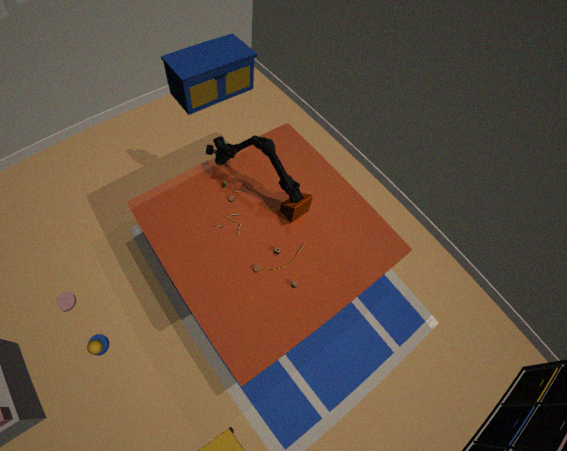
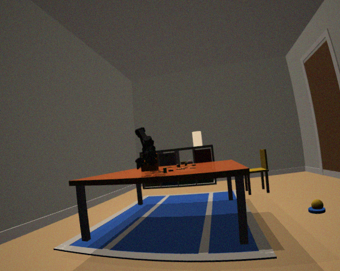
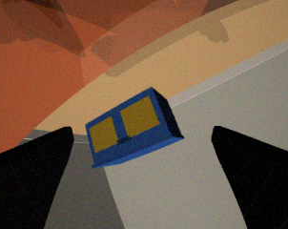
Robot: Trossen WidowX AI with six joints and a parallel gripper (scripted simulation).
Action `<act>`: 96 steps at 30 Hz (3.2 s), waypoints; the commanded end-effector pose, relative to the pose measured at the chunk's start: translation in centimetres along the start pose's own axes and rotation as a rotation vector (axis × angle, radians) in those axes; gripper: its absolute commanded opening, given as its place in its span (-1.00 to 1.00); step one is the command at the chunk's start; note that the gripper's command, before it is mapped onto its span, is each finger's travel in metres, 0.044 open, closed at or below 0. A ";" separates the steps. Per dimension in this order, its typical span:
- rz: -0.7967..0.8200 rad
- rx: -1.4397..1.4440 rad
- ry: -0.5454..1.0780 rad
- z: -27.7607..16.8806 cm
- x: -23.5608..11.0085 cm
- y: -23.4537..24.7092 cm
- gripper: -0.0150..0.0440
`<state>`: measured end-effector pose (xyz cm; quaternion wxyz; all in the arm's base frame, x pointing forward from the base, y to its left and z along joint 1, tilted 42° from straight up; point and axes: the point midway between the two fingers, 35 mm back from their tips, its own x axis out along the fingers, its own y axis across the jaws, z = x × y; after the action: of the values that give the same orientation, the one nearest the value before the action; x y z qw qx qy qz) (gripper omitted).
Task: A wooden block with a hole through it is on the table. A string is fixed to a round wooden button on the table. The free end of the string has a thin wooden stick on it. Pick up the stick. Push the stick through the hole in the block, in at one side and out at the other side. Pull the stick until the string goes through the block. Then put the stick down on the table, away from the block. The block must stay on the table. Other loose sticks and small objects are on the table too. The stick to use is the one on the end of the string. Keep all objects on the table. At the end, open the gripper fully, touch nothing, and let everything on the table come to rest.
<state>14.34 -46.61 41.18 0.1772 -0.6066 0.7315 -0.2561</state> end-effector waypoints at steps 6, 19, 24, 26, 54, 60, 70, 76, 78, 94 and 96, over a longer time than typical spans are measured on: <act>-0.105 -0.016 -0.303 12.7 -5.8 -4.8 1.00; -0.217 -0.043 -0.679 26.4 -18.6 -8.7 1.00; -0.210 -0.123 -0.824 32.2 -25.1 -7.5 1.00; -0.207 -0.162 -0.881 34.3 -28.0 -6.6 1.00; -0.162 -1.040 -1.062 42.4 -60.6 24.8 1.00; -0.189 -1.150 -0.969 40.8 -61.3 29.3 1.00; -0.189 -1.150 -0.969 40.8 -61.3 29.3 1.00; -0.018 -0.830 -0.958 40.7 -61.3 29.1 1.00; 0.076 -0.646 -0.943 40.6 -61.4 29.0 1.00; 0.678 0.680 -0.663 40.1 -61.7 28.3 1.00; 0.721 0.787 -0.627 40.1 -61.7 28.2 1.00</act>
<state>26.93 10.93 -11.50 0.5216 -0.4934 0.6954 0.0291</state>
